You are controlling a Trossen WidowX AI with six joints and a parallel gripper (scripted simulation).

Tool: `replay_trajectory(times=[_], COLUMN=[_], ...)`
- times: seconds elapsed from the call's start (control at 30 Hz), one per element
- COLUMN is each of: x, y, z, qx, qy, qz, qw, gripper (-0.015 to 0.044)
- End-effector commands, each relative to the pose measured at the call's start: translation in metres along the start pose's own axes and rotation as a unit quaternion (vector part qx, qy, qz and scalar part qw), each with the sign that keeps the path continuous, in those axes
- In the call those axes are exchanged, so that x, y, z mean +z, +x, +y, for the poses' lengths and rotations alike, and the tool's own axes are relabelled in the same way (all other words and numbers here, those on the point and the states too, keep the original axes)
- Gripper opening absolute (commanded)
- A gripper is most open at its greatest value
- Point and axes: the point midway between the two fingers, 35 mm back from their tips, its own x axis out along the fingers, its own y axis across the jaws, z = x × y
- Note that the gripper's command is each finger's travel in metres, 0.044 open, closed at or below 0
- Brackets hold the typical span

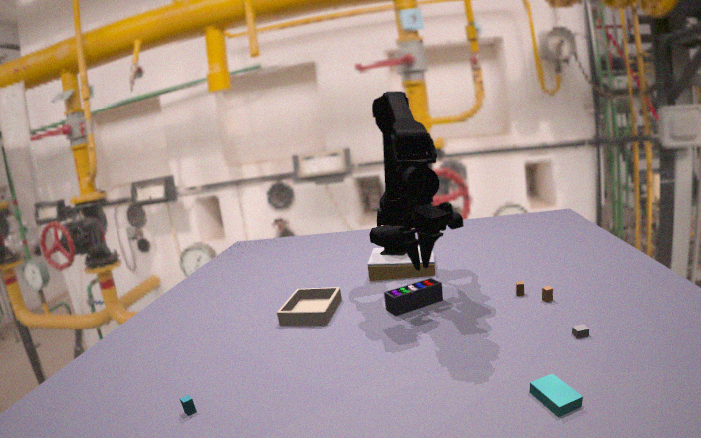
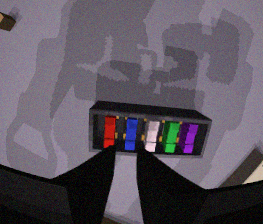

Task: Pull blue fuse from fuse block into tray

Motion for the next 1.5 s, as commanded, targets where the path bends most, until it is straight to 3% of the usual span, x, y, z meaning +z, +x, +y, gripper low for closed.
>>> replay_trajectory(times=[0.0,1.47], x=[-0.003,-0.002], y=[0.001,0.031], z=[-0.003,-0.004], qx=[-0.003,-0.003], qy=[-0.004,-0.004], qz=[0.004,0.004], qw=[1.000,1.000], gripper=[0.0070,0.0070])
